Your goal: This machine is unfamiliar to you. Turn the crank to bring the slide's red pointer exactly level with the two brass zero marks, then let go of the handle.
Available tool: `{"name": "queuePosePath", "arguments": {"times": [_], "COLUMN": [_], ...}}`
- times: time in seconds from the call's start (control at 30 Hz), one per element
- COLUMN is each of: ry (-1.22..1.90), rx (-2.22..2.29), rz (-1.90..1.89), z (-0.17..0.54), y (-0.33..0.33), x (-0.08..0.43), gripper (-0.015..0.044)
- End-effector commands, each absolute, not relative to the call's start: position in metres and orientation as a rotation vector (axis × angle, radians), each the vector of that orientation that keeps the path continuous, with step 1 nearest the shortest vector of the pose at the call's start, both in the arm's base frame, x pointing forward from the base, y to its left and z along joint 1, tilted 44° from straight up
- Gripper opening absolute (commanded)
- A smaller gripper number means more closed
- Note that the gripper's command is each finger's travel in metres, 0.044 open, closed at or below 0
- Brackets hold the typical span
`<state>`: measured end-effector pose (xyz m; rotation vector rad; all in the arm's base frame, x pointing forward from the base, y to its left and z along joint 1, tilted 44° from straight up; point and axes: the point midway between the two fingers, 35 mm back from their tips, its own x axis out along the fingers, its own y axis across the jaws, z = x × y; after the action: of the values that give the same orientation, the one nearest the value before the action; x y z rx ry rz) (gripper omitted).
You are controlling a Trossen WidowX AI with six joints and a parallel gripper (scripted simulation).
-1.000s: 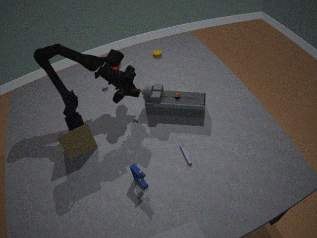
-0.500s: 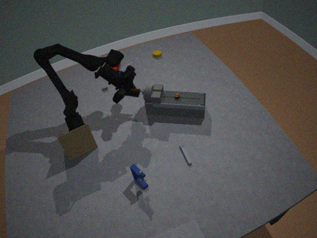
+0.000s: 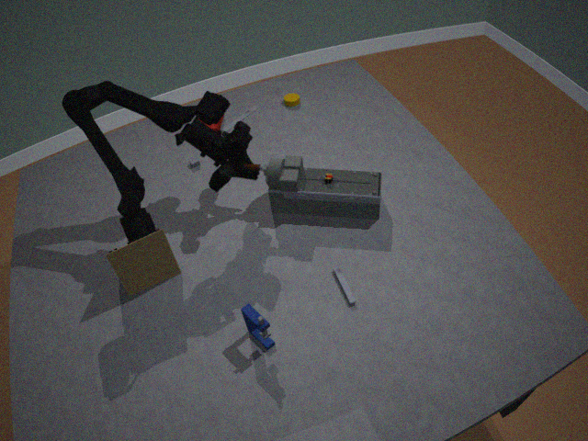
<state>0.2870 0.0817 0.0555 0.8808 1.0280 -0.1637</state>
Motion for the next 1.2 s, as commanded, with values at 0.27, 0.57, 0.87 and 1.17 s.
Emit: {"name": "queuePosePath", "arguments": {"times": [0.27, 0.57, 0.87, 1.17], "ry": [1.028, 1.028, 1.028, 1.028], "rx": [0.881, 0.881, 0.881, 0.881], "rz": [-0.163, -0.163, -0.163, -0.164], "z": [0.0556, 0.0556, 0.0556, 0.0574], "y": [0.0818, 0.0818, 0.0818, 0.0800], "x": [0.2870, 0.2870, 0.2870, 0.2876], "gripper": [0.0000, 0.0026, 0.0263, 0.0440]}}
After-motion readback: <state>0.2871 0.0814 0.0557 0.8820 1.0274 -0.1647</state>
